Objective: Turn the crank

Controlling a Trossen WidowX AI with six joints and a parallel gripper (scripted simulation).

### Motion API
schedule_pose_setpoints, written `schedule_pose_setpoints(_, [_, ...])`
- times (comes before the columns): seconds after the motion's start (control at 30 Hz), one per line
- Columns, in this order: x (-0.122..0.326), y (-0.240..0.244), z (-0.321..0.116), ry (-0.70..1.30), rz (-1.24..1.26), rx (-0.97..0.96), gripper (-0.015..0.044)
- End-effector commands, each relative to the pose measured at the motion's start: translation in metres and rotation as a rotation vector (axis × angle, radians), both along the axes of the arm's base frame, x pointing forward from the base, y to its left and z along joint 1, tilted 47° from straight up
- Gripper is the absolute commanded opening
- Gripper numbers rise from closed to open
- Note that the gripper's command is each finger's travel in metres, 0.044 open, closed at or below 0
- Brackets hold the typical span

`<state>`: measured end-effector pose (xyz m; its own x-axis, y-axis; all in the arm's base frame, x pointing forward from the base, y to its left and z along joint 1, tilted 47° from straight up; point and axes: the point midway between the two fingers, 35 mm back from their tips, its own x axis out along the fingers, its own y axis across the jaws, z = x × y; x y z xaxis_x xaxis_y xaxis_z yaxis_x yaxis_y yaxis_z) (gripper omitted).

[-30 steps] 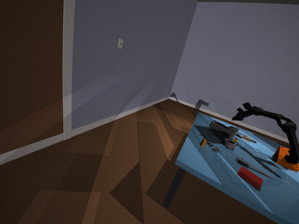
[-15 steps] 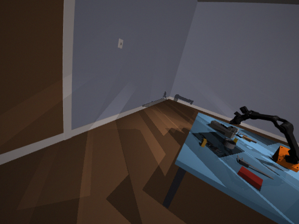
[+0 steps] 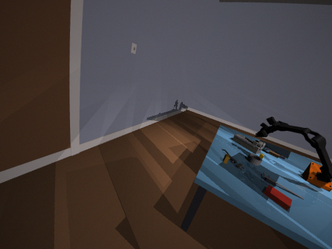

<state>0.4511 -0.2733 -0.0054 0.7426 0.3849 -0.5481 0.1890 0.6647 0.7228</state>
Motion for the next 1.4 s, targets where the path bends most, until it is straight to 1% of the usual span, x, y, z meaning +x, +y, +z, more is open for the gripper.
schedule_pose_setpoints(0.0, [-0.004, -0.02, 0.018, -0.013, -0.009, -0.013, 0.044])
schedule_pose_setpoints(0.17, [-0.008, -0.025, 0.027, -0.008, -0.012, -0.013, 0.044])
schedule_pose_setpoints(0.53, [-0.03, 0.001, 0.053, 0.069, -0.101, -0.016, 0.044])
schedule_pose_setpoints(0.93, [-0.064, 0.031, 0.077, 0.155, -0.231, 0.002, 0.044])
schedule_pose_setpoints(1.2, [-0.092, 0.051, 0.087, 0.209, -0.331, 0.022, 0.044])
schedule_pose_setpoints(1.37, [-0.092, 0.057, 0.082, 0.215, -0.339, 0.026, 0.044])
